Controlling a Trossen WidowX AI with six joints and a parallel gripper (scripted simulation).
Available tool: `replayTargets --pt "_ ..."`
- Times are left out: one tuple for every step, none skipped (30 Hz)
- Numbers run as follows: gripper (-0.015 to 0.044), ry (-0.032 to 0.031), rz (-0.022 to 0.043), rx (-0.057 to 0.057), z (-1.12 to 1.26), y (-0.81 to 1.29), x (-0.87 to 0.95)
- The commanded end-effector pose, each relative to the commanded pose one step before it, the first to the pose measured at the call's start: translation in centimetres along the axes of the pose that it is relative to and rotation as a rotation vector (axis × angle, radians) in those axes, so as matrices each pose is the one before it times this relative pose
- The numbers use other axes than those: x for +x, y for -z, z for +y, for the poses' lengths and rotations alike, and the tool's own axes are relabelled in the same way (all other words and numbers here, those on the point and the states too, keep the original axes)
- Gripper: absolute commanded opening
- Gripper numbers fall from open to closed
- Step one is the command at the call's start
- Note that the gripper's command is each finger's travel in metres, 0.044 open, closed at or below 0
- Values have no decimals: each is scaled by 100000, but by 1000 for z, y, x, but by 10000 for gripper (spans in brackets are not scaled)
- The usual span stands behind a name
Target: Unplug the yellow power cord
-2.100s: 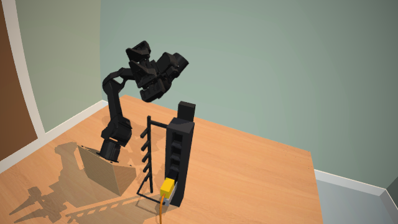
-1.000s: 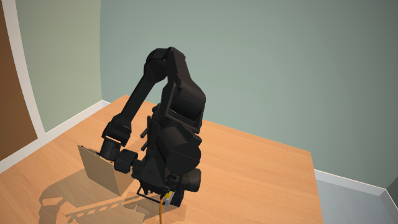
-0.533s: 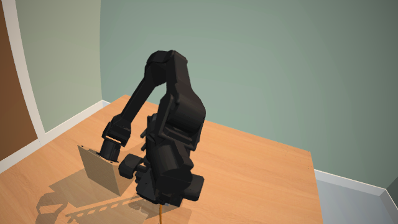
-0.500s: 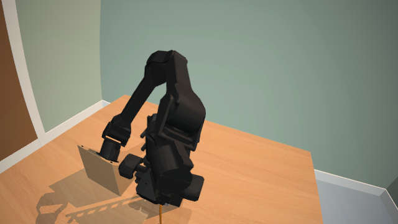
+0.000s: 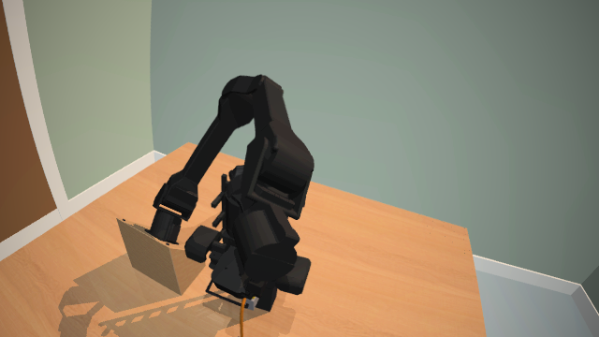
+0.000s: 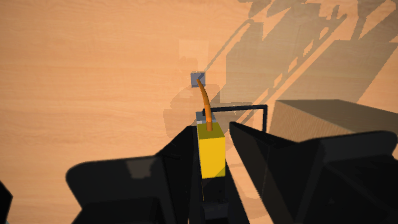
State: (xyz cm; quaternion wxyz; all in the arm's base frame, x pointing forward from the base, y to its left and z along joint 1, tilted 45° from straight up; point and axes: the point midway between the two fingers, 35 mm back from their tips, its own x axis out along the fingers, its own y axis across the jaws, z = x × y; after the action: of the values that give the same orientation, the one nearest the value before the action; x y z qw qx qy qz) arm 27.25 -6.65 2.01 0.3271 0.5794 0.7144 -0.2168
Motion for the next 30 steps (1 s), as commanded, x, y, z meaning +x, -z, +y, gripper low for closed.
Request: replayTargets --pt "160 129 659 549 -77 980 99" --pt "160 2 11 2 2 163 3" --pt "160 2 12 1 1 163 4" --pt "160 2 12 1 0 163 4" --pt "160 2 13 1 -1 162 5" --pt "160 2 13 1 -2 162 5" --pt "160 2 14 1 -3 162 6" --pt "160 2 14 1 -3 162 6" --pt "160 2 12 1 -3 131 5" --pt "160 1 7 0 -2 79 3" --pt "160 0 2 0 -1 26 1" --pt "160 0 0 0 0 0 0" --pt "160 0 0 0 0 0 0" --pt "160 0 0 0 0 0 0" --pt "160 0 0 0 0 0 0" --pt "160 0 0 0 1 0 24" --pt "160 -1 0 -1 1 0 49" --pt "160 -1 1 -1 1 0 67" --pt "160 -1 1 -1 2 0 87" --pt "160 -2 2 -1 2 0 109" --pt "160 -2 2 -2 1 0 134" --pt "160 -2 3 -2 1 0 155" --pt "160 -2 4 -2 0 1 164" --pt "160 -2 5 -2 -1 2 165" --pt "160 -2 5 -2 -1 2 136" --pt "160 -1 3 -1 -1 1 82" --pt "160 0 1 0 0 0 27" --pt "160 0 0 0 0 0 0" --pt "160 0 0 0 0 0 0" --pt "160 0 0 0 0 0 0"
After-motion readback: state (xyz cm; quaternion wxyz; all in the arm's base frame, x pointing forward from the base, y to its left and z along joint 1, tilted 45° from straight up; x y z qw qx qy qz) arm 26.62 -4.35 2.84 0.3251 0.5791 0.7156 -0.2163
